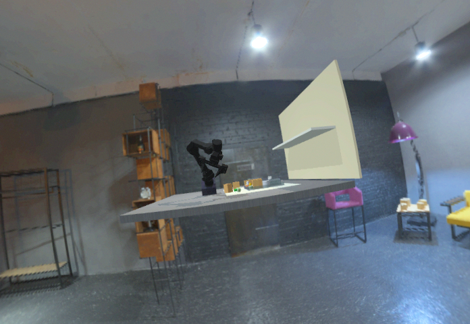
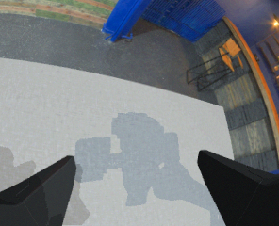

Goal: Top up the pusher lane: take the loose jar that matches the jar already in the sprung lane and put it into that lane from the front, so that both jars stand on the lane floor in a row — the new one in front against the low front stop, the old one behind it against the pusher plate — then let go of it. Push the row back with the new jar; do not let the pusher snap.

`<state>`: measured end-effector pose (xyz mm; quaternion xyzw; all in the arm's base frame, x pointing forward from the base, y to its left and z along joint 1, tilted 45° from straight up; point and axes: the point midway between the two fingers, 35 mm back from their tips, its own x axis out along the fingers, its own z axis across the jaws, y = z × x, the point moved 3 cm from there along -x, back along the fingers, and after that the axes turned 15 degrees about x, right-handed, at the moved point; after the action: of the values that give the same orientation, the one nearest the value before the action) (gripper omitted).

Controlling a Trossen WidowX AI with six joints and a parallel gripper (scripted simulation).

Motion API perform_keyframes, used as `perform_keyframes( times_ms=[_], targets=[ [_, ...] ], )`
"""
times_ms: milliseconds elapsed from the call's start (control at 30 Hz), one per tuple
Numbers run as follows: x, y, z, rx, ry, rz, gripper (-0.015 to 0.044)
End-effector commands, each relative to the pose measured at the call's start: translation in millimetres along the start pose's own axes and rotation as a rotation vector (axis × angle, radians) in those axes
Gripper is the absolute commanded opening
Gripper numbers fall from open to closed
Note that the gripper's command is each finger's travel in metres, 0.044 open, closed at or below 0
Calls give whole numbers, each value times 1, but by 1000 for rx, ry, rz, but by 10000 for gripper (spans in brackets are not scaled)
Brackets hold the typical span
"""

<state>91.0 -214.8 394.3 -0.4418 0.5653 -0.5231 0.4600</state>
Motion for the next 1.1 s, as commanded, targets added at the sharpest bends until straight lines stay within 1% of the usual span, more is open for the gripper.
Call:
perform_keyframes(
  times_ms=[0, 33, 100, 233, 400, 567, 700, 833, 967, 1067],
  targets=[
    [0, 1, 1, -2, -4, 2, 426],
    [0, 2, 5, -6, -16, 7, 440],
    [-2, 10, 19, -26, -65, 29, 440],
    [-17, 41, 69, -102, -236, 109, 440],
    [-53, 87, 124, -226, -443, 216, 440],
    [-102, 138, 160, -372, -623, 317, 440],
    [-141, 175, 174, -480, -729, 387, 440],
    [-178, 202, 180, -514, -805, 461, 440],
    [-207, 225, 179, -556, -853, 516, 440],
    [-238, 255, 169, -670, -891, 554, 440]
  ],
)
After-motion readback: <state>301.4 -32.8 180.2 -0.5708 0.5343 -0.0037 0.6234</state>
